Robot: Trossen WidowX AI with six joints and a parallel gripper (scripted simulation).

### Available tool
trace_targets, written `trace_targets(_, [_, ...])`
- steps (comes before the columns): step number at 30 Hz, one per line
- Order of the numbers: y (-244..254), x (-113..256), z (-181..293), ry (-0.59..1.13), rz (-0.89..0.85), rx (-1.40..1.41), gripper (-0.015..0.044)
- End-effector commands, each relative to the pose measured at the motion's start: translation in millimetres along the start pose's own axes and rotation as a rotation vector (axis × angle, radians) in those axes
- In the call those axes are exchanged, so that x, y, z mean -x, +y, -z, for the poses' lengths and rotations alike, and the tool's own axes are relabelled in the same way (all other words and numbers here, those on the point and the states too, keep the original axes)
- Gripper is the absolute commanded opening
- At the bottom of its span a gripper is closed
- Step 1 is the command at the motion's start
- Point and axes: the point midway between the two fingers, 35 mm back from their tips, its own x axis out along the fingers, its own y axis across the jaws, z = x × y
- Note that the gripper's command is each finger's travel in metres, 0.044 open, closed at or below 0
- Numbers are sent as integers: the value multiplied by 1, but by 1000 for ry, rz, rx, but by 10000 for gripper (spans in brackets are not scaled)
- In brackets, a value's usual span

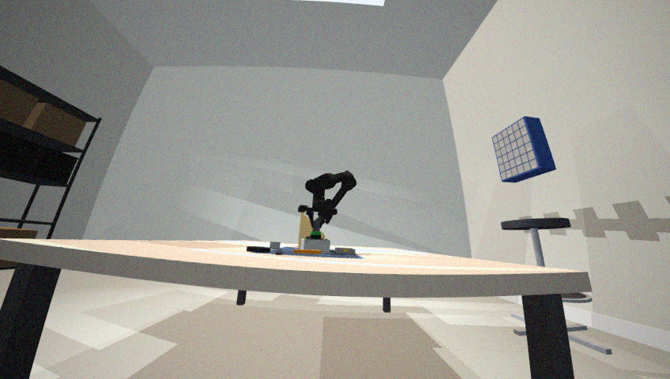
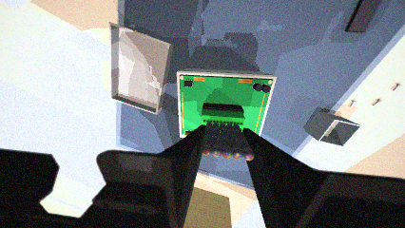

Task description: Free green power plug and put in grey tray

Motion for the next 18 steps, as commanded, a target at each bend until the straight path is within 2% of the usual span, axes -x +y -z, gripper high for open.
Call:
trace_targets(1, [0, -1, 0, 0, -1, -5, 0])
trace_targets(13, [7, 21, 0, 1, 87, -5, 0])
trace_targets(18, [-3, 21, 0, -1, -31, -5, 0])
